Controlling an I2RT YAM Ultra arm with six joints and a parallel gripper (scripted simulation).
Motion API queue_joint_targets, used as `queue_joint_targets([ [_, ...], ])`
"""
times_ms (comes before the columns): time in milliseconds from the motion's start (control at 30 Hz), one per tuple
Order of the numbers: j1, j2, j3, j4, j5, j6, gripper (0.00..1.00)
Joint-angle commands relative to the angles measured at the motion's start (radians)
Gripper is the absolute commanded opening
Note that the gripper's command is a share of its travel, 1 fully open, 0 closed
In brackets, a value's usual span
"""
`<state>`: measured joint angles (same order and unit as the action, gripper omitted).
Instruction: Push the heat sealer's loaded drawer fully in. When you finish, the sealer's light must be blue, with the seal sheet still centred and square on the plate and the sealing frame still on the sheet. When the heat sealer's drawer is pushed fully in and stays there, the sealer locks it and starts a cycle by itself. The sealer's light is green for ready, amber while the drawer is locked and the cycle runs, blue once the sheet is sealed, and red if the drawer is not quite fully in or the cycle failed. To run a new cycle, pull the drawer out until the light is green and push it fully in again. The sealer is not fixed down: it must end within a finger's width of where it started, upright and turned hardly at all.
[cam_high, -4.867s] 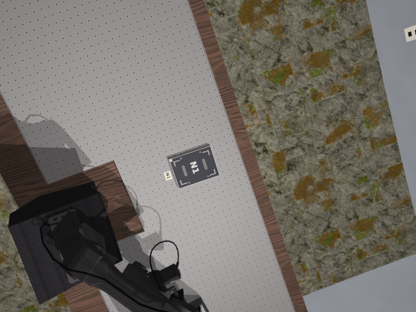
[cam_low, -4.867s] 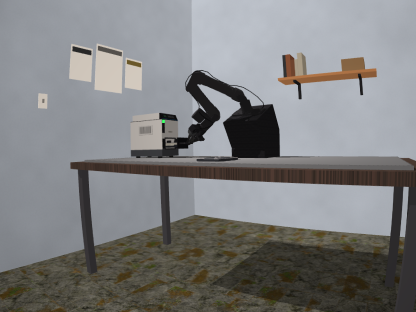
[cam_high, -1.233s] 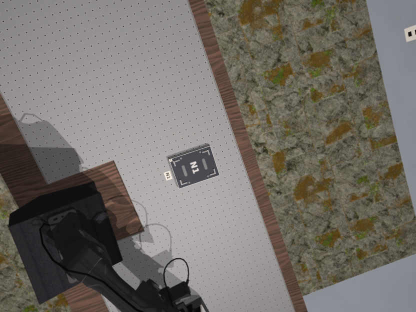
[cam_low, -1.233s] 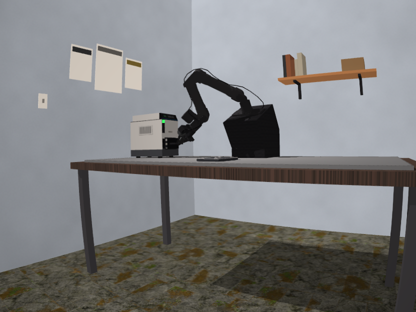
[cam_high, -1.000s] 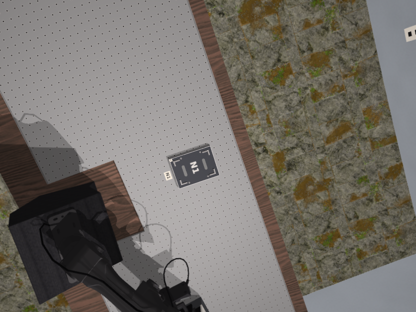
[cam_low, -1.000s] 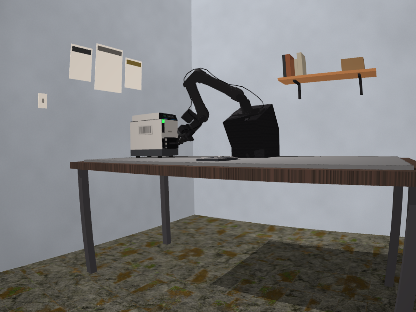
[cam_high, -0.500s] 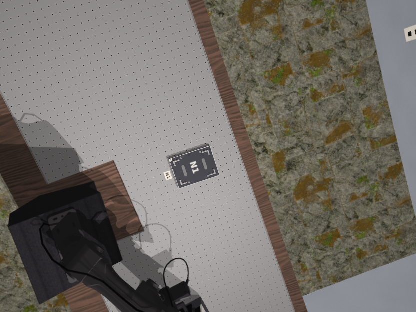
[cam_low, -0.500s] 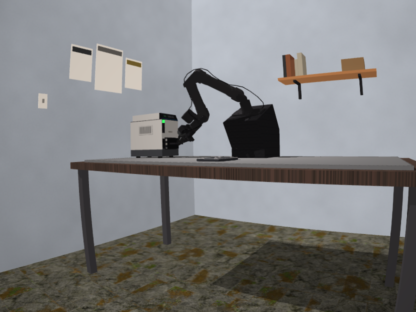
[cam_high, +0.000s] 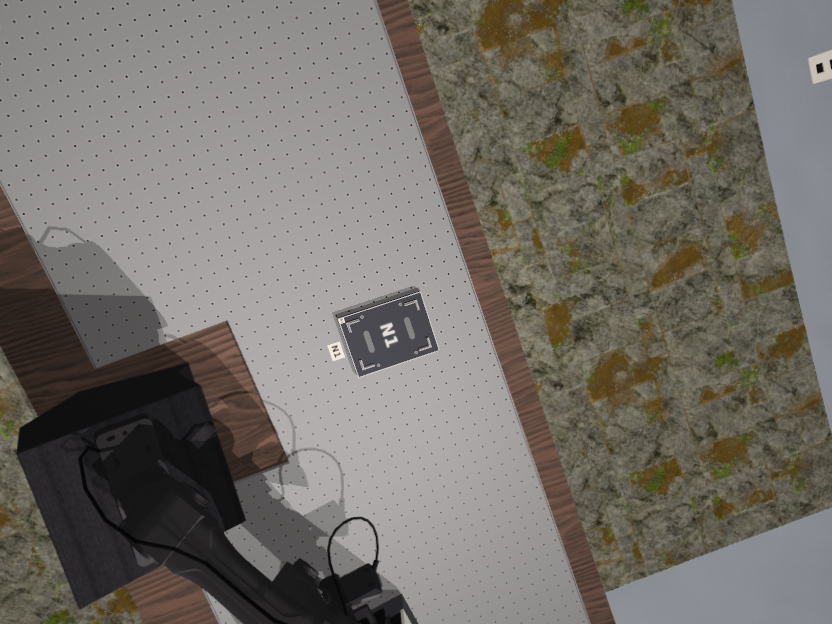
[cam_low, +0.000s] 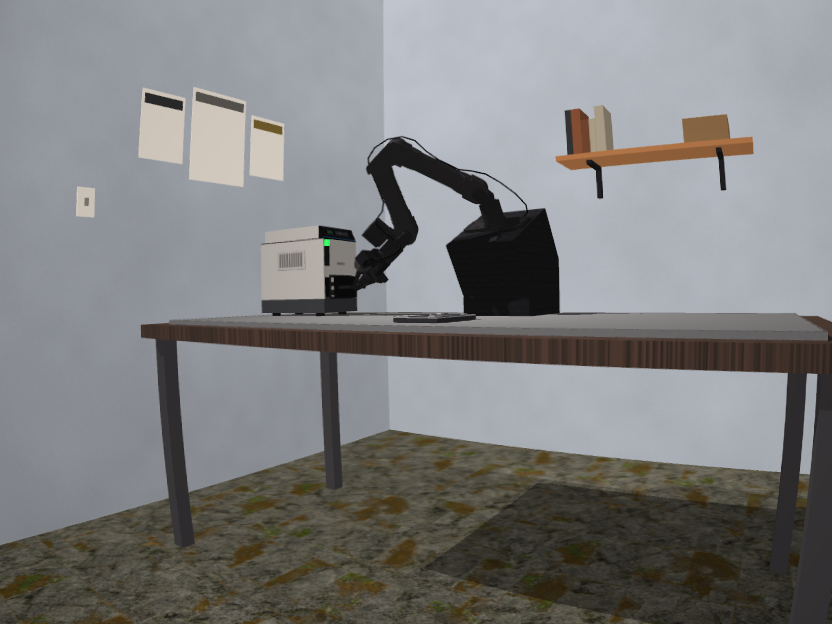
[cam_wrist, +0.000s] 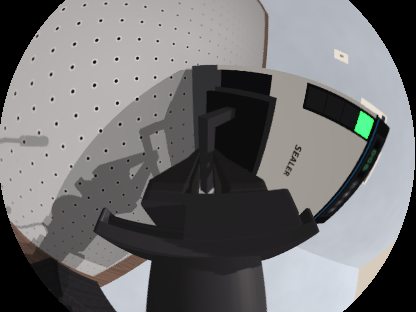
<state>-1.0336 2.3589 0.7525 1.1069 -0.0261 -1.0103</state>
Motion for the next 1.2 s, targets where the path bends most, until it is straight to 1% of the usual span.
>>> queue_joint_targets([
  [0, -0.021, -0.015, 0.029, -0.021, -0.013, -0.004, 0.0],
  [1167, -0.029, 0.014, 0.062, -0.051, -0.02, -0.007, 0.0],
])
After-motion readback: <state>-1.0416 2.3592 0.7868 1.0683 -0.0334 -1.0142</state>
